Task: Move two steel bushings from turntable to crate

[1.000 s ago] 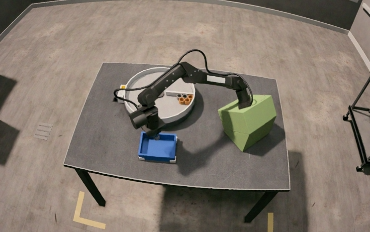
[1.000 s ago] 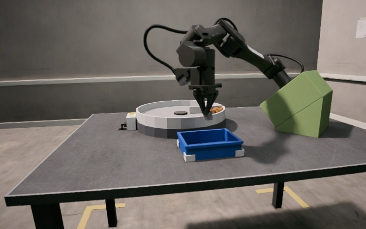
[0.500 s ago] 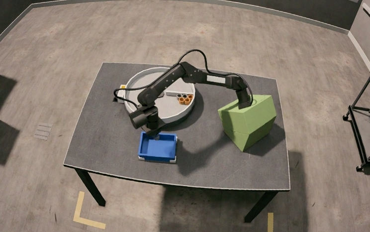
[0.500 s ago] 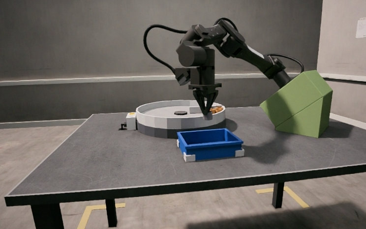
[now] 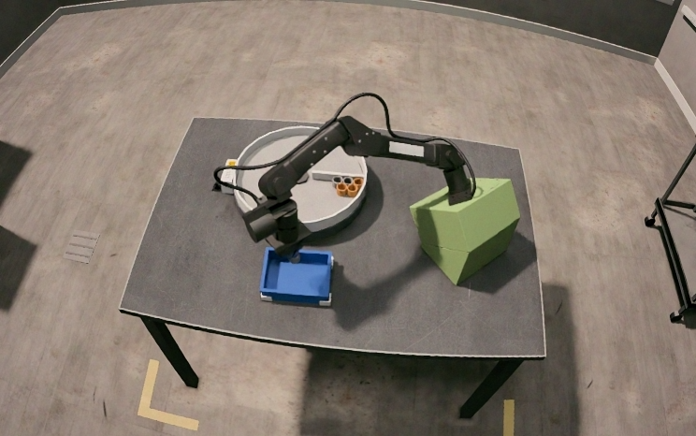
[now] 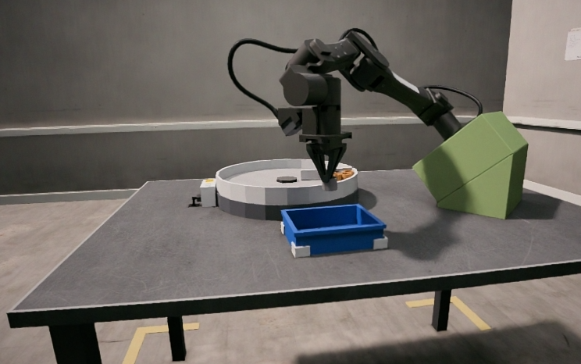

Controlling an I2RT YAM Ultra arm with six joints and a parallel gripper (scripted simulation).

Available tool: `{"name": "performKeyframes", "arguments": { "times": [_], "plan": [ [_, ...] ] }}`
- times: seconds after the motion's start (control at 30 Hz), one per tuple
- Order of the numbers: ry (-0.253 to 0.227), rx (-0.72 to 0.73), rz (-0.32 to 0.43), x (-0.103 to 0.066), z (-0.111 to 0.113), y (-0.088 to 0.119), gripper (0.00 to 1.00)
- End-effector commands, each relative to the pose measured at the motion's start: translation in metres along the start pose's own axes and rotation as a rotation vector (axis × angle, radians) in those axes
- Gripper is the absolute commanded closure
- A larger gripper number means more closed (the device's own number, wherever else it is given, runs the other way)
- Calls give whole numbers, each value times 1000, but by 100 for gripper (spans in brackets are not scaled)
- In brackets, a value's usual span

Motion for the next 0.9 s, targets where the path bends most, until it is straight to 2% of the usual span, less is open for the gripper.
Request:
{"name": "performKeyframes", "arguments": {
  "times": [0.0, 0.17, 0.23, 0.33, 0.4, 0.53, 0.63, 0.67, 0.87],
  "plan": [
    [-19, -26, -7, -14, 2, 6, 100],
    [-28, -23, -7, -16, 2, 3, 100],
    [-30, -21, -7, -10, 0, 4, 100],
    [-16, -6, -9, 10, -1, -4, 100],
    [-16, -6, -9, 10, -1, -4, 100],
    [-16, -6, -9, 35, -2, -4, 100],
    [-15, -7, -8, 45, -2, -3, 100],
    [-28, -22, -8, 40, -1, 5, 100],
    [-38, -13, -8, 38, 2, 2, 100]
  ]
}}
Point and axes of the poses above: the point where the finger pads meet when closed, its own x axis out along the fingers, its own z axis across the jaws, y = z × x, the point moved 7 cm from there along -x, back along the fingers, and after that the axes turned 5 degrees about x, right-handed, at the moved point
